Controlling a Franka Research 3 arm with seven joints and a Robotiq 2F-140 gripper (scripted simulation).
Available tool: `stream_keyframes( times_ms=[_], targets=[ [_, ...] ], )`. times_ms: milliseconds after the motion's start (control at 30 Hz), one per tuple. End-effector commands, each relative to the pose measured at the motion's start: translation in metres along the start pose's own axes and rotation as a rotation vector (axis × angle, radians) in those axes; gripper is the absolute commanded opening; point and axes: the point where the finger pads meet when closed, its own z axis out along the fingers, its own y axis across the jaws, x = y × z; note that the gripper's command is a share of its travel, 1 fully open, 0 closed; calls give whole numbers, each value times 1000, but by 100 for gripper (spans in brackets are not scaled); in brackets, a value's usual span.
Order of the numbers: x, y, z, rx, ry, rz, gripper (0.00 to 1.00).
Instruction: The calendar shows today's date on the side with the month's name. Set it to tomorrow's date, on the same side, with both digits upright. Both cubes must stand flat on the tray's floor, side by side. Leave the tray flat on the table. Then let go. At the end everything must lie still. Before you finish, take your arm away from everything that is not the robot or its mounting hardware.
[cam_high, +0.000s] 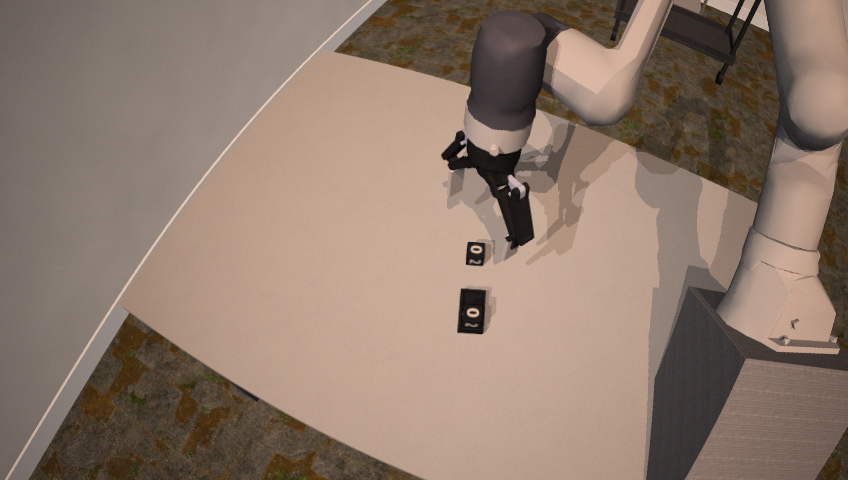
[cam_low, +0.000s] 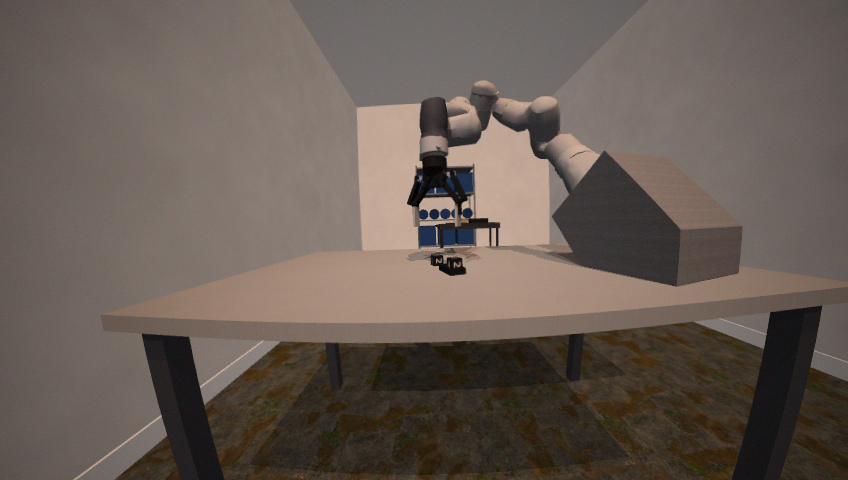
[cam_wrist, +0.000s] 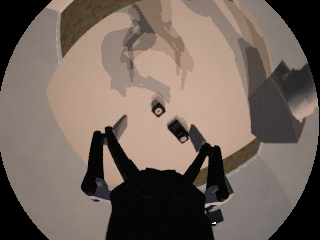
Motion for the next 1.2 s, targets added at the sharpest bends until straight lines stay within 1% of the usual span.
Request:
stream_keyframes(
  times_ms=[0,367,433,467,933,1000,1033,1167],
  targets=[
    [1,0,1,-11,4,-173,100],
    [1,0,2,-12,3,-349,100],
    [1,0,2,-12,3,-349,100],
    [1,0,2,-12,3,-393,100],
    [1,1,2,-13,2,-617,100],
    [1,1,2,-13,2,-617,100],
    [1,1,3,-14,1,-661,100],
    [1,1,3,-14,1,-724,100]
  ],
)
